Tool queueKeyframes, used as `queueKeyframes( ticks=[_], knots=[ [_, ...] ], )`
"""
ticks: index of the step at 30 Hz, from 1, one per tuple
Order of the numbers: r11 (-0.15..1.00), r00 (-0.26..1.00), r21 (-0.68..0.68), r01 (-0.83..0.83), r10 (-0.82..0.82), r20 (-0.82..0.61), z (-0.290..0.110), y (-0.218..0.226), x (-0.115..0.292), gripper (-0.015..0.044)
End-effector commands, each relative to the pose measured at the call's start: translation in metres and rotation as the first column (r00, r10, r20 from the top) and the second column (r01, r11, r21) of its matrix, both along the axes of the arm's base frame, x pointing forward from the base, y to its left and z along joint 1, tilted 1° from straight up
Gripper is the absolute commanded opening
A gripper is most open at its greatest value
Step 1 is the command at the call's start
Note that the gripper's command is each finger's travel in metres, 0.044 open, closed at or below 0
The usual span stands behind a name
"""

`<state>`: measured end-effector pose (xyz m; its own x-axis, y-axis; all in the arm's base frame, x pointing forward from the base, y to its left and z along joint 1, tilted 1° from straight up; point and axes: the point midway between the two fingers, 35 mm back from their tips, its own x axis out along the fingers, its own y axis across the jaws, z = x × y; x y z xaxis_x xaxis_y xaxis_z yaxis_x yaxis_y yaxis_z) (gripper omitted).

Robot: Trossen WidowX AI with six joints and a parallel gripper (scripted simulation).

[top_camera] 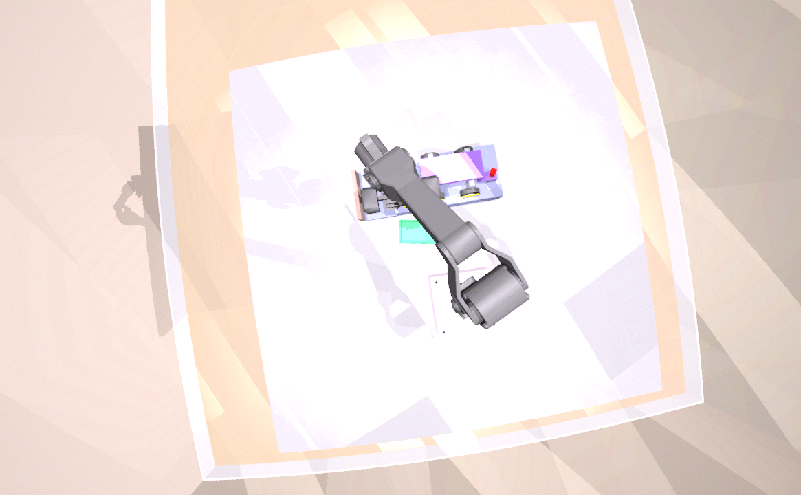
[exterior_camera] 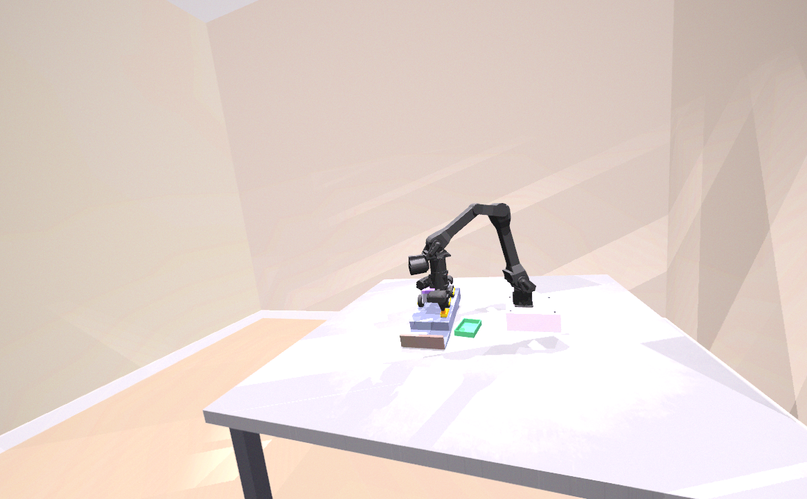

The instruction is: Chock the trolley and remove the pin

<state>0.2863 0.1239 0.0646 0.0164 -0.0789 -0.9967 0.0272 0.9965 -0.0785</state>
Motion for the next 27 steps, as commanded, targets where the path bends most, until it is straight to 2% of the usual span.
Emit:
queueKeyframes(
  ticks=[1,23,27],
  knots=[
    [1.0,1.0,-0.006,-0.003,0.003,-0.002,0.0,-0.005,0.0,0.0],
    [1.0,1.0,0.0,-0.002,0.002,0.001,0.002,-0.01,0.001,0.0],
    [1.0,1.0,0.0,-0.002,0.002,0.001,0.002,-0.01,0.001,0.0105]
  ],
)
